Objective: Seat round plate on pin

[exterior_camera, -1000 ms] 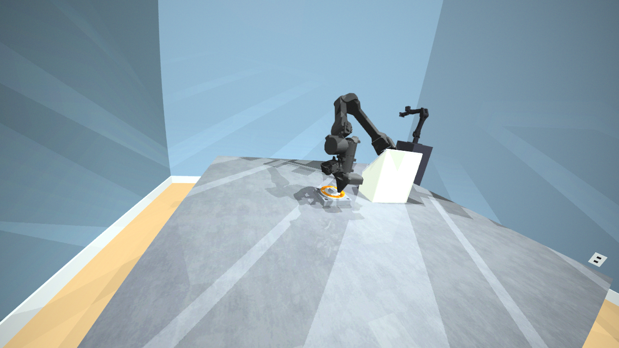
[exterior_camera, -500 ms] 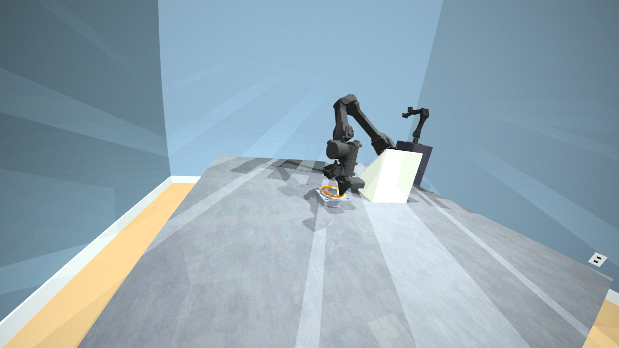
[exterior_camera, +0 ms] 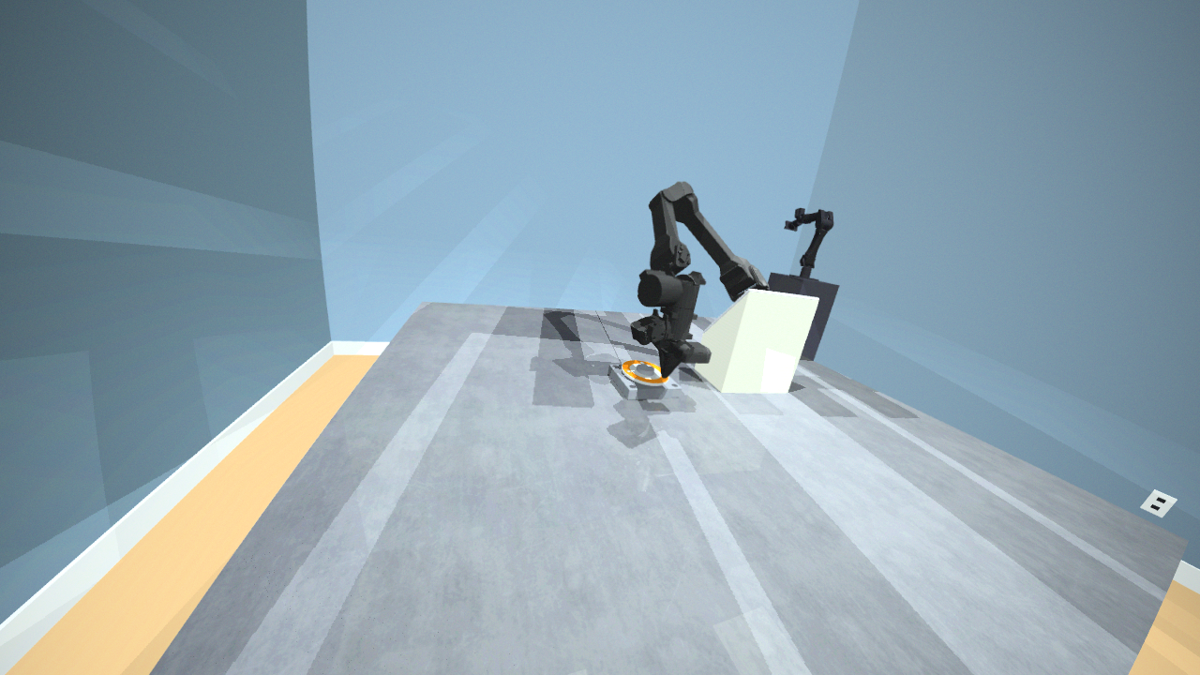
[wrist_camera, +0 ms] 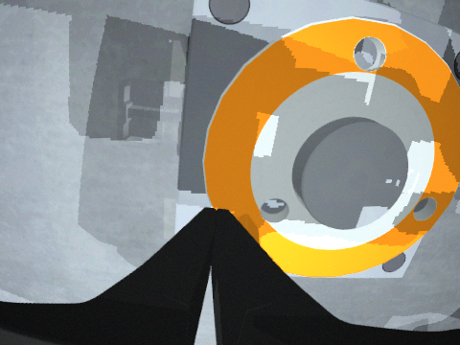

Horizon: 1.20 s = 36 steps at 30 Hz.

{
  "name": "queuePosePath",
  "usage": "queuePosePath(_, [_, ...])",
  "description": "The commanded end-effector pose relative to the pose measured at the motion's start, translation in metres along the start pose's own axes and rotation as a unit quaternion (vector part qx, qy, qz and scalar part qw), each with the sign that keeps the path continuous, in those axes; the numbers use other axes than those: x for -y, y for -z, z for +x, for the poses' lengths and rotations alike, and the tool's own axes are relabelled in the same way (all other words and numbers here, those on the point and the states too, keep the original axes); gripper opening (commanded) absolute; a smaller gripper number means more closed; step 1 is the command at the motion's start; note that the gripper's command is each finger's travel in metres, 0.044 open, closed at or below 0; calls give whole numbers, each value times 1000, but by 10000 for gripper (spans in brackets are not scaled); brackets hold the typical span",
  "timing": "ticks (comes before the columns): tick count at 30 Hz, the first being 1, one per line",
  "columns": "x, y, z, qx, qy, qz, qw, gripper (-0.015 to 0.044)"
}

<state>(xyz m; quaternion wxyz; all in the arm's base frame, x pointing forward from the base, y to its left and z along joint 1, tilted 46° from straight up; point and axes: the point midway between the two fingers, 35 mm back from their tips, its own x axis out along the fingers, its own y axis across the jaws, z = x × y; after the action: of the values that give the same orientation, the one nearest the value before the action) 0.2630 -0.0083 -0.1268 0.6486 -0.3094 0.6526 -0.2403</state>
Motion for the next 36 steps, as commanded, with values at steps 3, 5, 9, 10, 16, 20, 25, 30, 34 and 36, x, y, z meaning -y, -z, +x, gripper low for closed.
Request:
queuePosePath(3, [4, 10, 2, -6, 3, -6, 1000, 0])
queuePosePath(5, [5, 12, 2, -6, 3, -6, 1000, 0])
queuePosePath(9, [8, 15, 2, -6, 3, -6, 1000, 0])
queuePosePath(10, [9, 15, 2, -6, 3, -6, 1000, 0])
queuePosePath(16, [13, 19, 2, -6, 3, -6, 1000, 0])
queuePosePath(20, [17, 22, 1, -6, 3, -6, 1000, 0])
queuePosePath(25, [21, 24, 1, -6, 3, -6, 1000, 0])
queuePosePath(30, [27, 26, 1, -6, 4, -7, 1000, 0])
queuePosePath(34, [31, 28, 1, -6, 4, -7, 1000, 0])
queuePosePath(36, [33, 28, 1, -6, 4, -7, 1000, 0])
